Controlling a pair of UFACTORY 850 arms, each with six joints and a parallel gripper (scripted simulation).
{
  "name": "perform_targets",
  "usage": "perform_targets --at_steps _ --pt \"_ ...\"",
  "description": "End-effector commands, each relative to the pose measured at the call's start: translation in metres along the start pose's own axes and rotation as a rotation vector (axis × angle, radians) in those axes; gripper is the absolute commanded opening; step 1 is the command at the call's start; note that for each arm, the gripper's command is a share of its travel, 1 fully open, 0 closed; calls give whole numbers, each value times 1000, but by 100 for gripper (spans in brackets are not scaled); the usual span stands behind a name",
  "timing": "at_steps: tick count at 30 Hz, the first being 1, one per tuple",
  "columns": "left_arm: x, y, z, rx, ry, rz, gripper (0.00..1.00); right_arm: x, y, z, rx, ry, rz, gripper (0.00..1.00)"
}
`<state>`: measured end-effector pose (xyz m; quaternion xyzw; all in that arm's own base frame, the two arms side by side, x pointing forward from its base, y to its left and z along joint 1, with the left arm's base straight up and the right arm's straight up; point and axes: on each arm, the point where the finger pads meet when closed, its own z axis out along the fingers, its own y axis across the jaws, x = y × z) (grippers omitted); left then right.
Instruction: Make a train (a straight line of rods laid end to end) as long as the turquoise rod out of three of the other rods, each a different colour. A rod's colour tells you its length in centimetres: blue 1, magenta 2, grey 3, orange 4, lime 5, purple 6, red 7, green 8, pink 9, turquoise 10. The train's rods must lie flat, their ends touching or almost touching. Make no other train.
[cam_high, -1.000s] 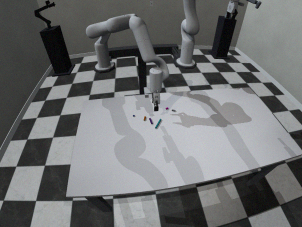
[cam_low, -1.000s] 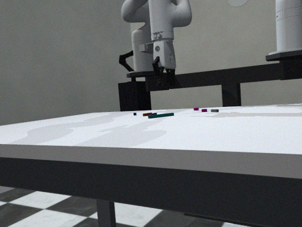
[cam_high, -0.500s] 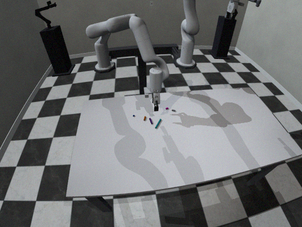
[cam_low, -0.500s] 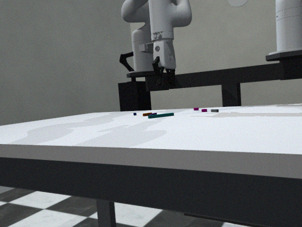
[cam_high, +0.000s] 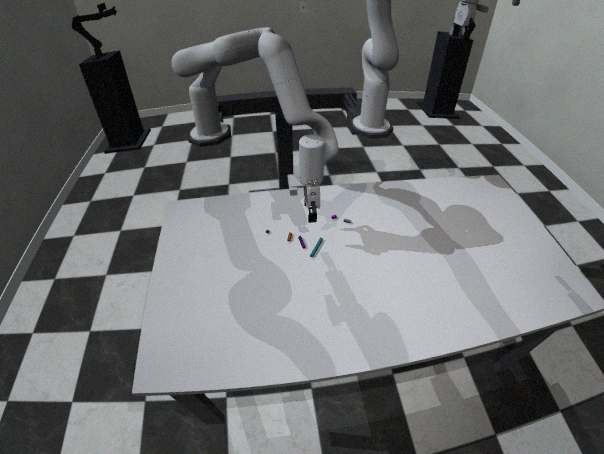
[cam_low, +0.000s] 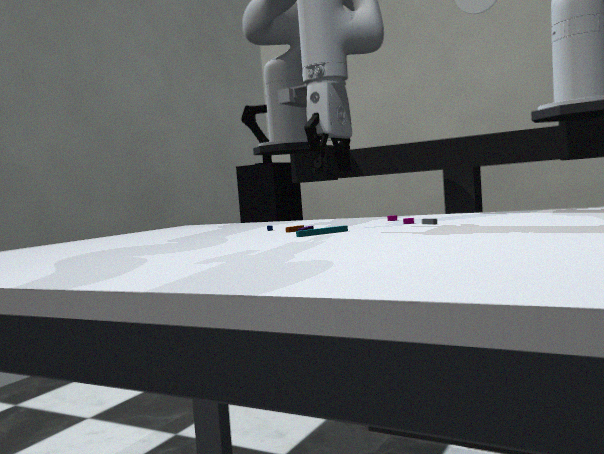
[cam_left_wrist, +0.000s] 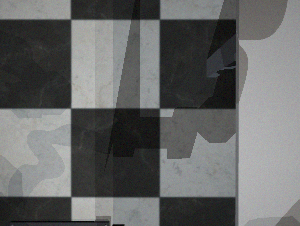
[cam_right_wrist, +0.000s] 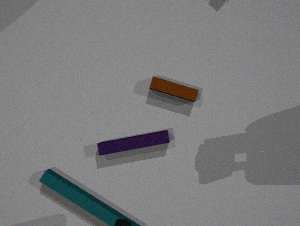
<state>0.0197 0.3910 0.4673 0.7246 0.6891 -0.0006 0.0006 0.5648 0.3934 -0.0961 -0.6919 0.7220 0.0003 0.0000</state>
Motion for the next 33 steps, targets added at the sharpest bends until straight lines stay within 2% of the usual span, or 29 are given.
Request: perform_targets --at_steps 1,25,27,29,31,33 --pt "0 0 -1 0 2 0 100 -1 -1 -1 2 -2 0 100" --pt "0 0 -1 0 2 0 100 -1 -1 -1 2 -2 2 100" --pt "0 0 -1 0 2 0 100 3 -1 1 2 -2 38 100" --pt "0 0 -1 0 2 0 100 13 -2 6 2 -2 141 100" --pt "0 0 -1 0 2 0 100 13 -2 6 2 -2 141 100" --pt "0 0 -1 0 2 0 100 28 -3 14 2 -2 285 100"
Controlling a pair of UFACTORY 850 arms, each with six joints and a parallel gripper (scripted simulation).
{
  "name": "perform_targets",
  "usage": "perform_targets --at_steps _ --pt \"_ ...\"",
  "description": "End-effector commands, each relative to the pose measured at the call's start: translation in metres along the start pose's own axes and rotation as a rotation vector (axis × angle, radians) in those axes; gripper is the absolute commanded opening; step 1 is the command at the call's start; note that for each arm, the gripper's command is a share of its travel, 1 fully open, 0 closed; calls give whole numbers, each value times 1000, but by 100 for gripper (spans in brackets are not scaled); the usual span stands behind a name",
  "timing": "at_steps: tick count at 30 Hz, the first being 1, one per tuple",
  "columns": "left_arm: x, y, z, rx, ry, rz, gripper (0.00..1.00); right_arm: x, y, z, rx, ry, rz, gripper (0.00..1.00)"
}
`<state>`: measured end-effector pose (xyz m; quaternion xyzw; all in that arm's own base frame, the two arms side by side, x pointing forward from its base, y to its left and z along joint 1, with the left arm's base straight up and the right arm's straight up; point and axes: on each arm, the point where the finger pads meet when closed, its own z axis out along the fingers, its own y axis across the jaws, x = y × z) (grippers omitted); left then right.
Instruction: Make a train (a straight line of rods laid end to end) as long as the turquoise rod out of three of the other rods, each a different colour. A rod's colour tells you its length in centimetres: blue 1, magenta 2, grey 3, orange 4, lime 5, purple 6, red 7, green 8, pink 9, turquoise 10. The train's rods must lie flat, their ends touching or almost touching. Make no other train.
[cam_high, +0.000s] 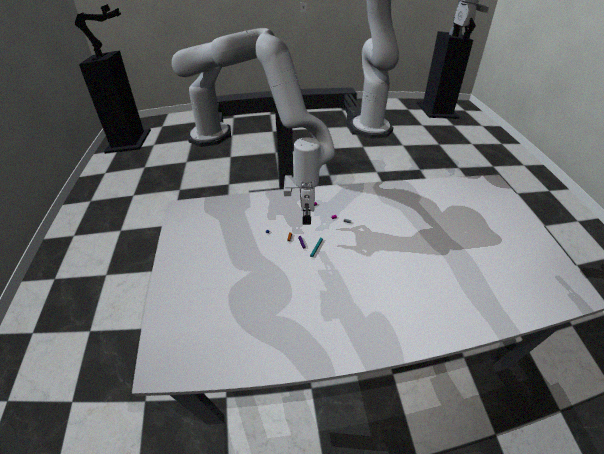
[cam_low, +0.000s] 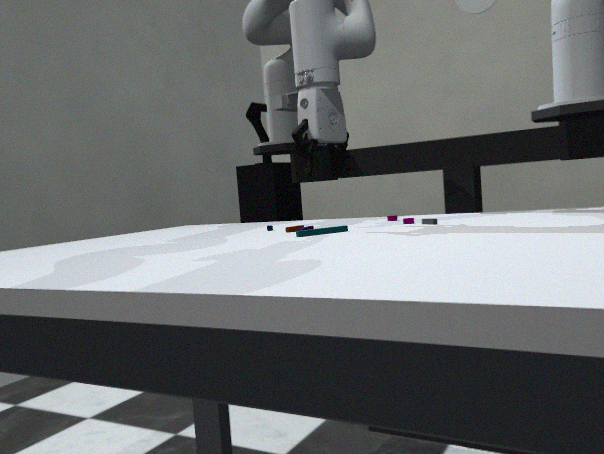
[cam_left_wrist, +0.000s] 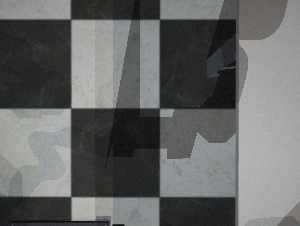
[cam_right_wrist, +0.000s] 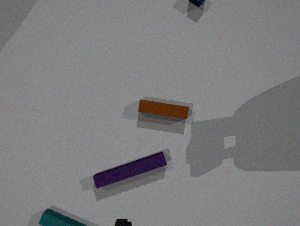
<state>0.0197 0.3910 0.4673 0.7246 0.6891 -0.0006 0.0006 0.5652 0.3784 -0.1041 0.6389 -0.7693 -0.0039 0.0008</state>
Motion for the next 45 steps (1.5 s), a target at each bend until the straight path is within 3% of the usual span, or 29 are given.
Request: perform_targets --at_steps 1,13,45 --pt "0 0 -1 0 2 0 100 15 -4 7 8 1 167 100" --pt "0 0 -1 0 2 0 100 61 -10 30 8 -1 631 100" --pt "0 0 -1 0 2 0 100 63 -10 31 8 -1 643 100"
